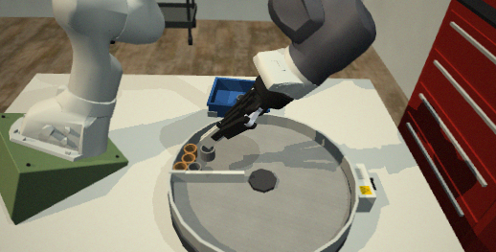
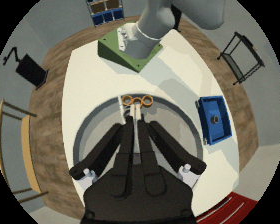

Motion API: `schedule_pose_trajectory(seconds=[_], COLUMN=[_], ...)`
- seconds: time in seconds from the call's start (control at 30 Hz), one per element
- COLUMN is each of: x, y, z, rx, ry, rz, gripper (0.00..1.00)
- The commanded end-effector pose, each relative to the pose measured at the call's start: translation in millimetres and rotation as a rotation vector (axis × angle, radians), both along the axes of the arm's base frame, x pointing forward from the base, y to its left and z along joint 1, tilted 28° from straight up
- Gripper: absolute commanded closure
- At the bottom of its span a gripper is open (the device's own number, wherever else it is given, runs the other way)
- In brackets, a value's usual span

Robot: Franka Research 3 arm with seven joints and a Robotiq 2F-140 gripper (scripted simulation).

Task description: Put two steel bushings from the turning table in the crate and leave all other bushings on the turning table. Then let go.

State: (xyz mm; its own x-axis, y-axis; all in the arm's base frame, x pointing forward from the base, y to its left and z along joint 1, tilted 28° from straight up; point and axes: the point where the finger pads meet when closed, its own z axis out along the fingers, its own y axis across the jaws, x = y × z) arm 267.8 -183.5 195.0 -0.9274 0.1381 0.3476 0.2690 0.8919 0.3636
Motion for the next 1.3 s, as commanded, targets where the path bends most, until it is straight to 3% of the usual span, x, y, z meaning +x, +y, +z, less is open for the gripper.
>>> schedule_pose_trajectory(seconds=[0.0, 0.87, 1.07, 1.27], x=[-0.7, 0.1, 3.5, 10.4], y=[-1, 3, 22, 61], z=[1.5, 3.1, 10.3, 24.6], rx=[0.001, 0.001, 0.001, 0.001], ry=[-0.003, -0.003, -0.003, -0.003], rz=[0.008, 0.008, 0.008, 0.008], gripper=[1.0, 1.0, 1.0, 1.0])
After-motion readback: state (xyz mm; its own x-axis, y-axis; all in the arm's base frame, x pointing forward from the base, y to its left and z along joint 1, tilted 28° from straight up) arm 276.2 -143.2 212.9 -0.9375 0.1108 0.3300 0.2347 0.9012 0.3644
